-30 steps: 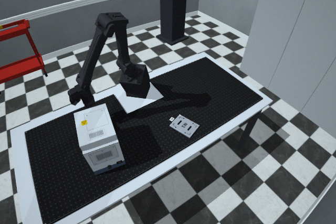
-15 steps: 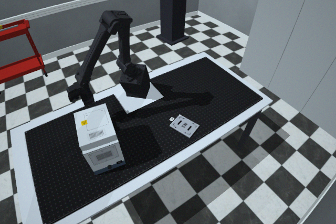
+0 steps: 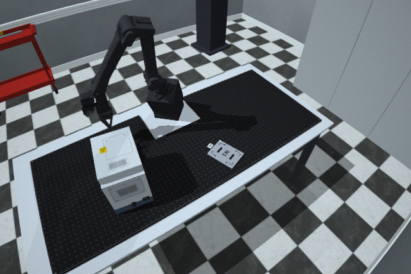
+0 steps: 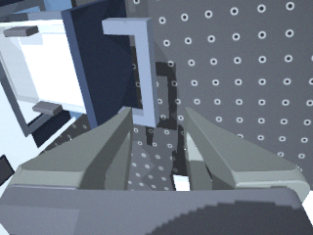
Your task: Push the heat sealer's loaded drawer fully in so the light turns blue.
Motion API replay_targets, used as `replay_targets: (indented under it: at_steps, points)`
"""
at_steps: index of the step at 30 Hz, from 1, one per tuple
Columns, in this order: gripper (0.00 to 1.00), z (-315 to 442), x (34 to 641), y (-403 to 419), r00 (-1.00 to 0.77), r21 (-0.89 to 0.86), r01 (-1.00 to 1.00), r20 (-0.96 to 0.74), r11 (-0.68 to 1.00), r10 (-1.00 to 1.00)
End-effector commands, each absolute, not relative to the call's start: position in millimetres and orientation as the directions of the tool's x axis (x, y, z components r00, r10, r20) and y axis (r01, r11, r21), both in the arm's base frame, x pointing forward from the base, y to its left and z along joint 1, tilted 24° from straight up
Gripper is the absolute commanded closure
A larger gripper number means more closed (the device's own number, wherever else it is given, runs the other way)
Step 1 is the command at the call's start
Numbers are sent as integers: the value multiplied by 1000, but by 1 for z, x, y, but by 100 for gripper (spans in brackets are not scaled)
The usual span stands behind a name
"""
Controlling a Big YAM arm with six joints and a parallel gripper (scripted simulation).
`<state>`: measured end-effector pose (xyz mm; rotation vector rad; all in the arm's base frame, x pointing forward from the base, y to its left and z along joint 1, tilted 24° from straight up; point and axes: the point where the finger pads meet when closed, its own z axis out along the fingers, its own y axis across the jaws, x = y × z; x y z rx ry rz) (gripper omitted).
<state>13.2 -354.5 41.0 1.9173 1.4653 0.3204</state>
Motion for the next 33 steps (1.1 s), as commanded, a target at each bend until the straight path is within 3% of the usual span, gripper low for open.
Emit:
replay_targets:
  at_steps: [1,16,33]
  points:
    - [70,34,1,-362,274,680,732,-247,-35,930]
    - [70,18,-21,-353,282,910,399,-238,112,930]
    - [70,18,-15,-353,263,911,394,-236,119,935]
